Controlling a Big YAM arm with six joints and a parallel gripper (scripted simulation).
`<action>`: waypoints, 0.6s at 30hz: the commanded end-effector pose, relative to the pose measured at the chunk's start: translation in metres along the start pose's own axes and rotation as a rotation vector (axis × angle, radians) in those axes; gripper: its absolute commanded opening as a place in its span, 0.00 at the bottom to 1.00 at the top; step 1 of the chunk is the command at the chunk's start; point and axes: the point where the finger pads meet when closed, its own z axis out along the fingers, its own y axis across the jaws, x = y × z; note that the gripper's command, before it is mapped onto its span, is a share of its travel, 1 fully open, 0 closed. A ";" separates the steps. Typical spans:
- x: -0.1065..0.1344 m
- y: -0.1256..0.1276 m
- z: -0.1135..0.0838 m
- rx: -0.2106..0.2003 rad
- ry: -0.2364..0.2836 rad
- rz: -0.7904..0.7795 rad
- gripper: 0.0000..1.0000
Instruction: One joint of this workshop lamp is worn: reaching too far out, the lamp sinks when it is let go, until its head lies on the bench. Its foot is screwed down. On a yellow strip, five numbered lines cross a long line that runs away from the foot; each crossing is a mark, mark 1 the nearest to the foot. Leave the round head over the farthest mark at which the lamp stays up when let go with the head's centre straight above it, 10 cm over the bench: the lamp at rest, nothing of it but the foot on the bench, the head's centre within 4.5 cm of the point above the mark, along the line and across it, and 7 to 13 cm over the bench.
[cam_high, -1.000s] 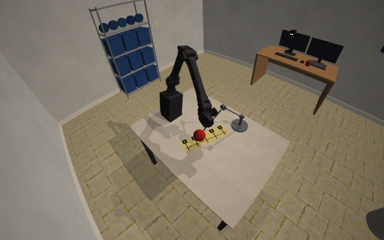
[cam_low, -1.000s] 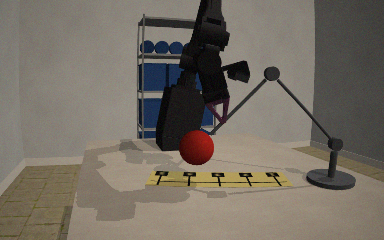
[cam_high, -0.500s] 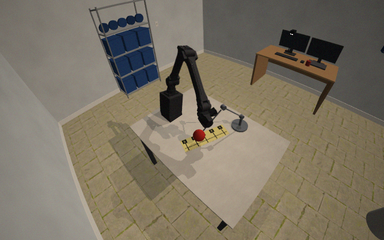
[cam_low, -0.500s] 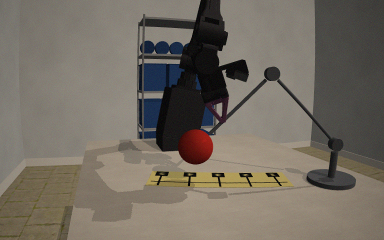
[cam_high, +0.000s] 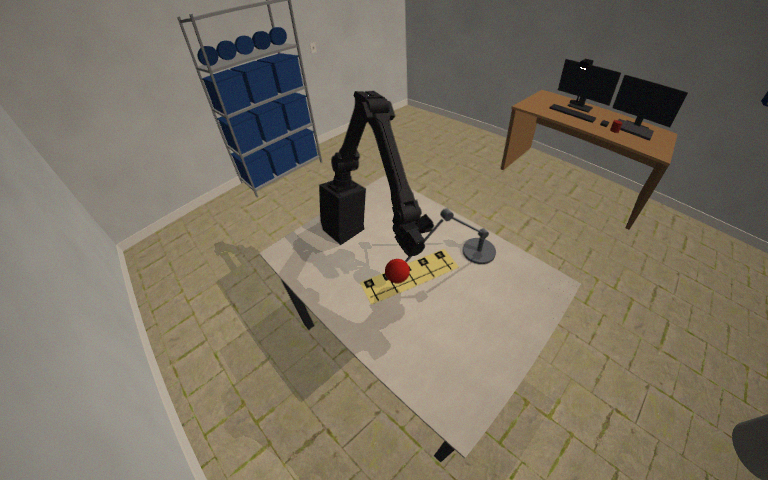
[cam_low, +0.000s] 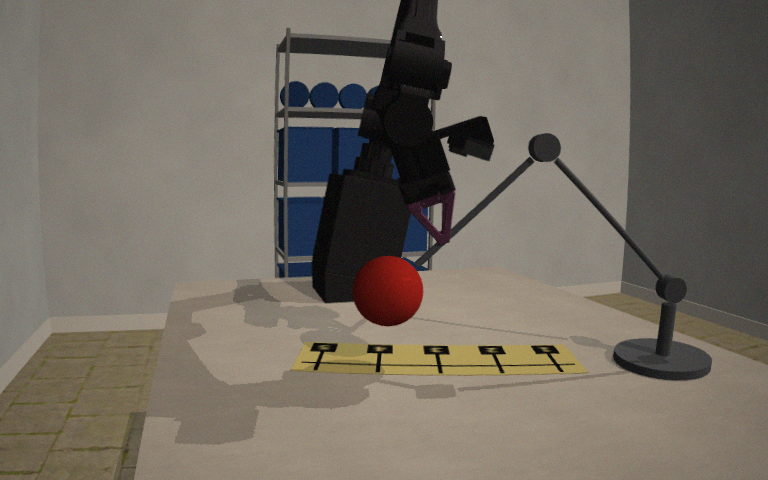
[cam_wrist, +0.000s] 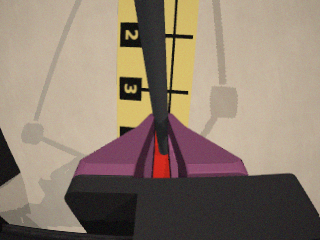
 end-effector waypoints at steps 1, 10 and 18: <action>0.017 -0.034 -0.054 0.128 0.003 0.020 0.00; 0.025 -0.030 -0.048 0.128 0.003 0.020 0.00; 0.034 -0.023 -0.040 0.128 0.003 0.020 0.00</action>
